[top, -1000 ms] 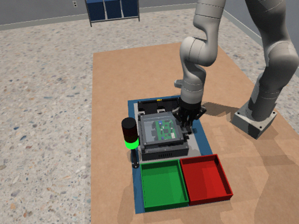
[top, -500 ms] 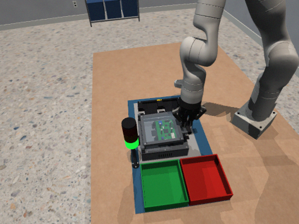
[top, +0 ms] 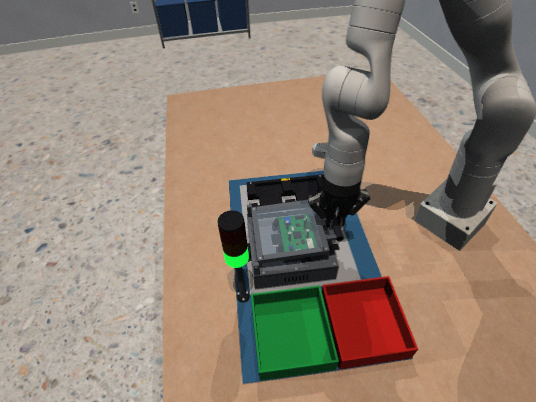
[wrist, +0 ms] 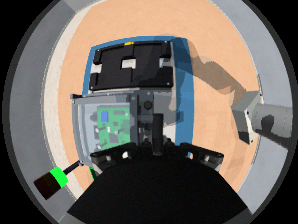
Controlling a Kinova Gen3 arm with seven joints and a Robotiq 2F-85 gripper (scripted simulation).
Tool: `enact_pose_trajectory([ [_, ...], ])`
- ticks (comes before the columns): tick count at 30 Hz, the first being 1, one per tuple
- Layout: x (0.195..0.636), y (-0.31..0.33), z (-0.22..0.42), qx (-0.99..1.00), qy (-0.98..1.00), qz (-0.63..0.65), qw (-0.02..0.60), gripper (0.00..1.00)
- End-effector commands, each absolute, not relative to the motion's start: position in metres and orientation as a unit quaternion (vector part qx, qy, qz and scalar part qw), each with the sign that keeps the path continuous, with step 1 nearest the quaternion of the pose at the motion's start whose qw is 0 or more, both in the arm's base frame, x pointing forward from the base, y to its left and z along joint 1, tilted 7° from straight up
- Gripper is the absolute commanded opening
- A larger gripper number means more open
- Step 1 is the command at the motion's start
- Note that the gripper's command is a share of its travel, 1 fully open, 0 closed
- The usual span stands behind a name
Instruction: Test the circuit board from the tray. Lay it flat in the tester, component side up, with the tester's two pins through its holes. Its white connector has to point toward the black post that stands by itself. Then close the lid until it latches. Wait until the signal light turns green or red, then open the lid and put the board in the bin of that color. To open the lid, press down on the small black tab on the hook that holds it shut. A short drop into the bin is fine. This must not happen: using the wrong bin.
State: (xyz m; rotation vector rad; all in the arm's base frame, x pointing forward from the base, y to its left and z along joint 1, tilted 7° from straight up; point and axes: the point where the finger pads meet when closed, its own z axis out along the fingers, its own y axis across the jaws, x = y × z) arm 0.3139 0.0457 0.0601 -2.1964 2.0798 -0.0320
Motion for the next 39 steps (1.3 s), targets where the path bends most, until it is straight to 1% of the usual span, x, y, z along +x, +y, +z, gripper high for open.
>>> enact_pose_trajectory([
  [1,0.314,0.046,0.06,-0.725,0.686,-0.011,0.059,0.0],
  [39,0.314,0.045,0.075,-0.725,0.686,-0.011,0.059,0.0],
])
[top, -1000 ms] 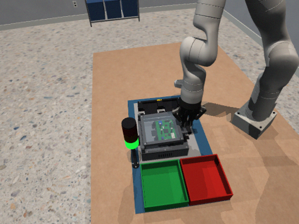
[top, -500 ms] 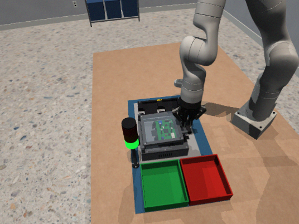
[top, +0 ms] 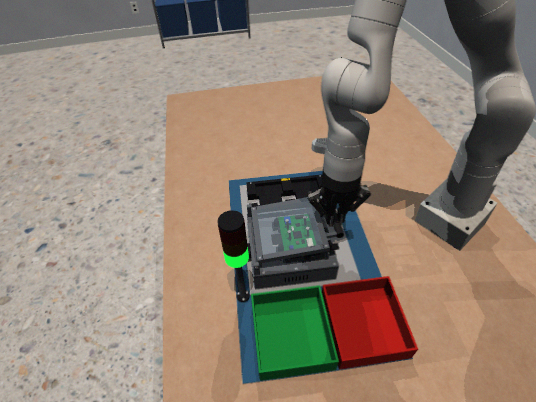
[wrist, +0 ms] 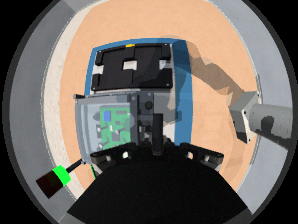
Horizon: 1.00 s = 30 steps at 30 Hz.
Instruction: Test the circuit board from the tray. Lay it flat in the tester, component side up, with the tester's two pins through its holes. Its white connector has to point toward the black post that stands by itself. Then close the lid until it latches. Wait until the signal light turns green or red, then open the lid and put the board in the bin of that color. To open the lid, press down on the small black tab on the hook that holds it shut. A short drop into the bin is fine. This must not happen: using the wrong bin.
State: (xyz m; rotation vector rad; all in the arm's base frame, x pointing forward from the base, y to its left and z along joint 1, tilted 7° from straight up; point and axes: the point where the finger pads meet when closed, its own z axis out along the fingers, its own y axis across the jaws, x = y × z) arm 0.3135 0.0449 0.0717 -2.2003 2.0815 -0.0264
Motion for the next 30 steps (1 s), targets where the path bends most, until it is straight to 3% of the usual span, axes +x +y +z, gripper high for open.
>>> enact_pose_trajectory([
  [1,0.314,0.045,0.075,-0.725,0.686,-0.011,0.059,0.0],
  [30,0.324,0.042,0.129,-0.725,0.687,-0.011,0.058,0.0],
])
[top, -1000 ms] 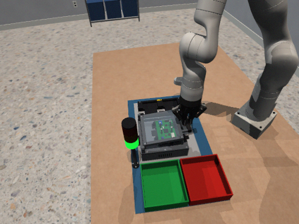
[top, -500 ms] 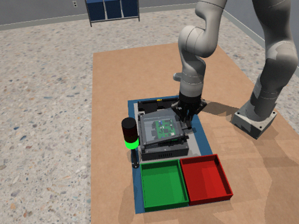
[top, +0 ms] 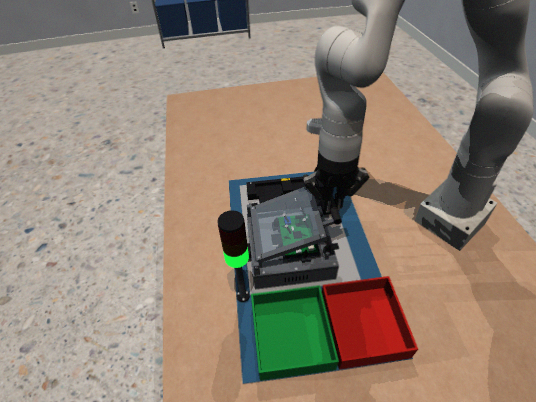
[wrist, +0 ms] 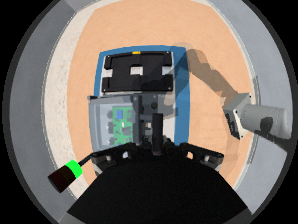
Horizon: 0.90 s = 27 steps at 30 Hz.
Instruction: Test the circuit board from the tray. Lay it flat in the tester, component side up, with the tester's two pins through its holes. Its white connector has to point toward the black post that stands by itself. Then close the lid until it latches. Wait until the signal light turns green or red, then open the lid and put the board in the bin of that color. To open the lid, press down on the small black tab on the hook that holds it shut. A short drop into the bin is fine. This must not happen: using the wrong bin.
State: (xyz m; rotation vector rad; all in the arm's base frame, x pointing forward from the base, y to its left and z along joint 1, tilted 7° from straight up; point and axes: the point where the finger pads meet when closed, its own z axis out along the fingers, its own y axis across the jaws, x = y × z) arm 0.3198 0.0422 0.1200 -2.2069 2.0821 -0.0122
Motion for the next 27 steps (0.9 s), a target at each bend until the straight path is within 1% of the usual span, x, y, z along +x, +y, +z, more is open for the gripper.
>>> enact_pose_trajectory([
  [1,0.325,0.041,0.132,-0.725,0.687,-0.011,0.058,0.0],
  [10,0.333,0.041,0.152,-0.725,0.686,-0.011,0.059,0.0],
  [27,0.364,0.04,0.196,-0.725,0.686,-0.011,0.058,0.0],
])
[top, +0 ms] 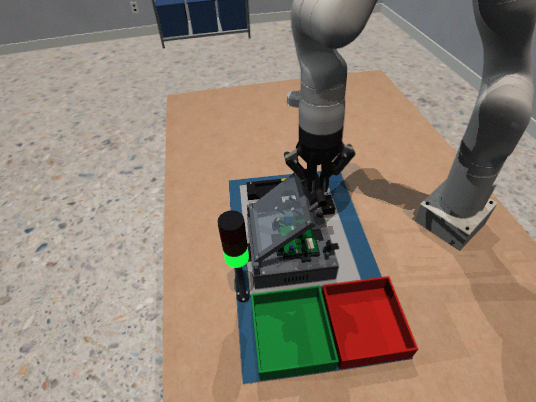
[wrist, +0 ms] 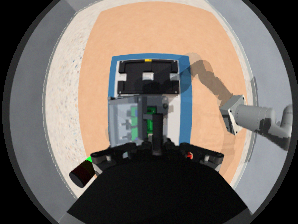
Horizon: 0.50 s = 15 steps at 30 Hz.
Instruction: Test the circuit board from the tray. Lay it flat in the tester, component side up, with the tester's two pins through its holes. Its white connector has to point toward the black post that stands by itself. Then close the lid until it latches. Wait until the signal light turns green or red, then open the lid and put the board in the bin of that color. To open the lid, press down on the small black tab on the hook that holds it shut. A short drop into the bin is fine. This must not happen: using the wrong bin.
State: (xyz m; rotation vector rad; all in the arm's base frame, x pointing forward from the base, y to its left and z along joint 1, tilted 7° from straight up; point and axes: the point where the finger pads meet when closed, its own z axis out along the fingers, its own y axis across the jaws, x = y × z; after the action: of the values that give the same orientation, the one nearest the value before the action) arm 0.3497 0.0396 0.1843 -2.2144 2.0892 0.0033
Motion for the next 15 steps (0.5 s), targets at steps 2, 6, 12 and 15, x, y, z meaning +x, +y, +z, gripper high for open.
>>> enact_pose_trajectory([
  [2,0.369,0.04,0.202,-0.725,0.686,-0.011,0.059,0.0],
  [6,0.381,0.04,0.213,-0.725,0.686,-0.011,0.059,0.0],
  [12,0.394,0.04,0.222,-0.725,0.686,-0.011,0.059,0.0],
  [15,0.403,0.04,0.228,-0.725,0.686,-0.011,0.059,0.0],
])
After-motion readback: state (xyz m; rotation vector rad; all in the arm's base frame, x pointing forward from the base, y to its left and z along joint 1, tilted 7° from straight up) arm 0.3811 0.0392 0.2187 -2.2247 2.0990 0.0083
